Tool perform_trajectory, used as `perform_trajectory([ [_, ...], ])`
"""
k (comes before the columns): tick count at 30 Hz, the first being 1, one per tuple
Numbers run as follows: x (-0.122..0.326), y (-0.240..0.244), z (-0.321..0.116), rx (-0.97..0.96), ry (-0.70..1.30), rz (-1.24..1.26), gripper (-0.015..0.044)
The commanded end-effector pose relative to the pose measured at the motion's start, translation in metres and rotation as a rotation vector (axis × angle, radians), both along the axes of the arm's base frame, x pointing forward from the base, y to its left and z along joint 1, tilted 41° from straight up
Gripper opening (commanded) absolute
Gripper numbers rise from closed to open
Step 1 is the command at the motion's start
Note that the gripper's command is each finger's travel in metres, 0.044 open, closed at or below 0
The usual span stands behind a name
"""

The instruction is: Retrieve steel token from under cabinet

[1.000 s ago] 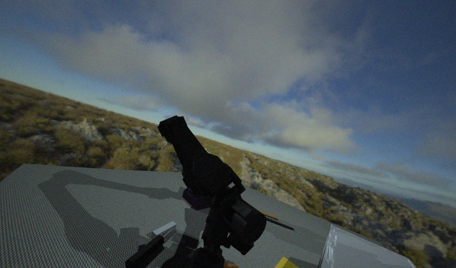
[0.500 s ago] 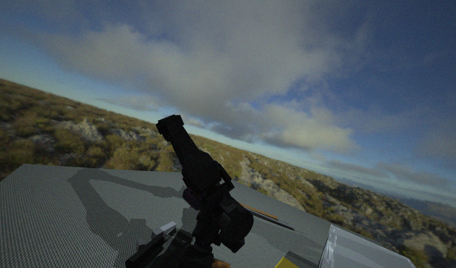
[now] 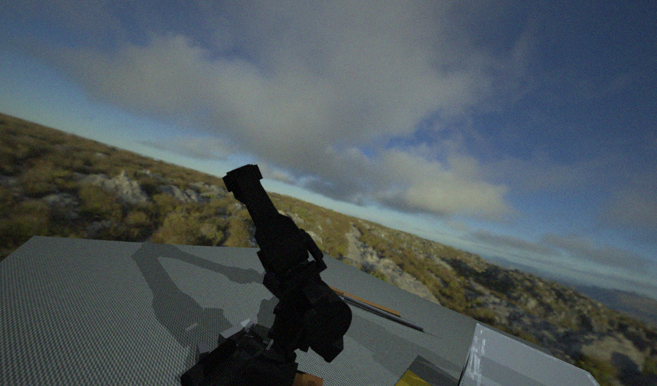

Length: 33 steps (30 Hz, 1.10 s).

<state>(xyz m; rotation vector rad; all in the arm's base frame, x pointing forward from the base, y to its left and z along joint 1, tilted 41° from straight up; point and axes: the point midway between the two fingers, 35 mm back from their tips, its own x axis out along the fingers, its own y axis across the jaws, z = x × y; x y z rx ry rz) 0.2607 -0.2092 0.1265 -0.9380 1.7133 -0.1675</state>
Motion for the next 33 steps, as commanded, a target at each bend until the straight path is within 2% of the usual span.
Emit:
perform_trajectory([
  [1, -0.003, -0.001, 0.002, 0.000, 0.002, 0.001, 0.0000],
  [33, -0.045, -0.017, 0.023, -0.002, 0.004, -0.002, 0.0000],
])
